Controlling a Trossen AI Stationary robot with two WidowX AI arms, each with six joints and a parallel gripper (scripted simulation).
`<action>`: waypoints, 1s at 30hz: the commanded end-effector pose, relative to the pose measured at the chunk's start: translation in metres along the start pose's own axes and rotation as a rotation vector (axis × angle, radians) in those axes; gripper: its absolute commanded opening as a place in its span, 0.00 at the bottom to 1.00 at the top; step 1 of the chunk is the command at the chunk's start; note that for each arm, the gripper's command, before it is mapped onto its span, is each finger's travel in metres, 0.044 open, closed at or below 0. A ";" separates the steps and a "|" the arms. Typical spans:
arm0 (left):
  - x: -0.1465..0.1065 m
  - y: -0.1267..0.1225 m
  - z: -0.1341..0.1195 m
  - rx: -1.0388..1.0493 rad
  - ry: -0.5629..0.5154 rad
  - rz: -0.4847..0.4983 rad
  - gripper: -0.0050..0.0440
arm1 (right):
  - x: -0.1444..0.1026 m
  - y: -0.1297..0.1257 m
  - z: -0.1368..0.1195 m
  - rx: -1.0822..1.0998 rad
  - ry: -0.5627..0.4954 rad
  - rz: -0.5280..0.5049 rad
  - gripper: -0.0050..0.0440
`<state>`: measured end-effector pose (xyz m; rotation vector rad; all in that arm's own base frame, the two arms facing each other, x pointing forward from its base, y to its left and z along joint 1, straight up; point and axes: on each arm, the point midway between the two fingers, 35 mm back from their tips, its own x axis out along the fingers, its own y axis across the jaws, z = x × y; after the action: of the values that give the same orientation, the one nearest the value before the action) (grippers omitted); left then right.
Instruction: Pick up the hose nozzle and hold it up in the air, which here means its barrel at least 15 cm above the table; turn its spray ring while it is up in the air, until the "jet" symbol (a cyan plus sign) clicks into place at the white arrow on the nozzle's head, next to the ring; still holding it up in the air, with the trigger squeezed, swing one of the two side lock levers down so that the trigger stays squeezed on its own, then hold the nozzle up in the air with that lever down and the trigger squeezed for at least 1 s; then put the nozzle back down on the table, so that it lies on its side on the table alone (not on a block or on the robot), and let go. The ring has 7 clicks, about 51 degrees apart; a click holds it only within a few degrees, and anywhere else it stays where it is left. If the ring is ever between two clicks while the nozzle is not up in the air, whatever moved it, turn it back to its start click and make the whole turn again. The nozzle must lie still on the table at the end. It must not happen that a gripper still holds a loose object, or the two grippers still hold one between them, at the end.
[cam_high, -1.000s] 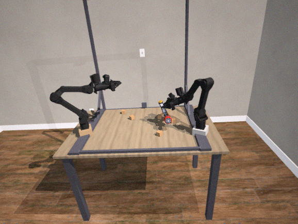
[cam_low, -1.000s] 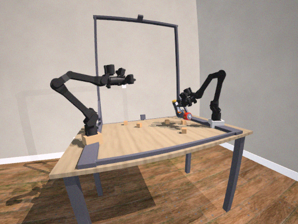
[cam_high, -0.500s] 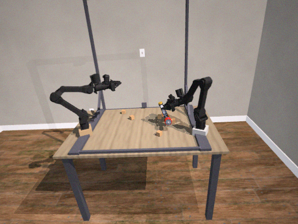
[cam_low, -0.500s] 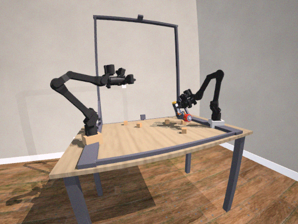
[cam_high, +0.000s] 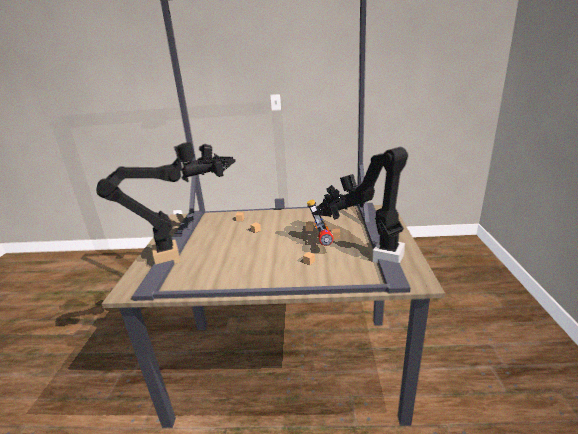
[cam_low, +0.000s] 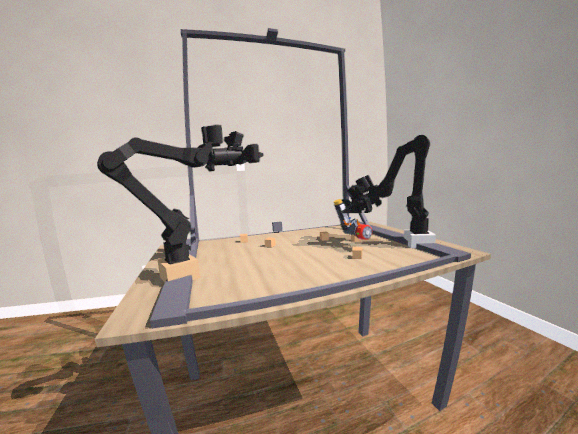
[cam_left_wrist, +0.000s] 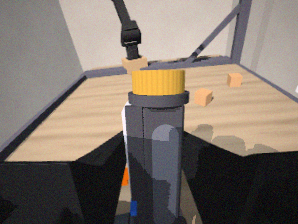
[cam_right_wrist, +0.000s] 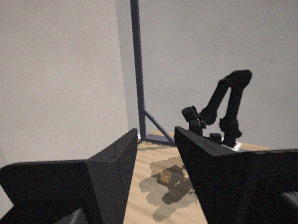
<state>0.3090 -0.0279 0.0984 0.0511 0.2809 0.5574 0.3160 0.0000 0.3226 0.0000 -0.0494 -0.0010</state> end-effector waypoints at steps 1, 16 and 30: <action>0.001 -0.001 0.004 -0.016 -0.014 0.002 0.45 | -0.001 0.001 0.007 0.002 -0.016 0.005 0.45; 0.005 -0.003 -0.012 -0.010 -0.013 -0.001 0.45 | -0.001 0.001 0.007 0.002 -0.016 0.005 0.45; 0.008 -0.005 -0.024 -0.008 -0.013 -0.002 0.45 | -0.001 0.001 0.007 0.002 -0.016 0.005 0.45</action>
<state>0.3094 -0.0276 0.0719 0.0513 0.2810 0.5565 0.3160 0.0000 0.3226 0.0000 -0.0494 -0.0010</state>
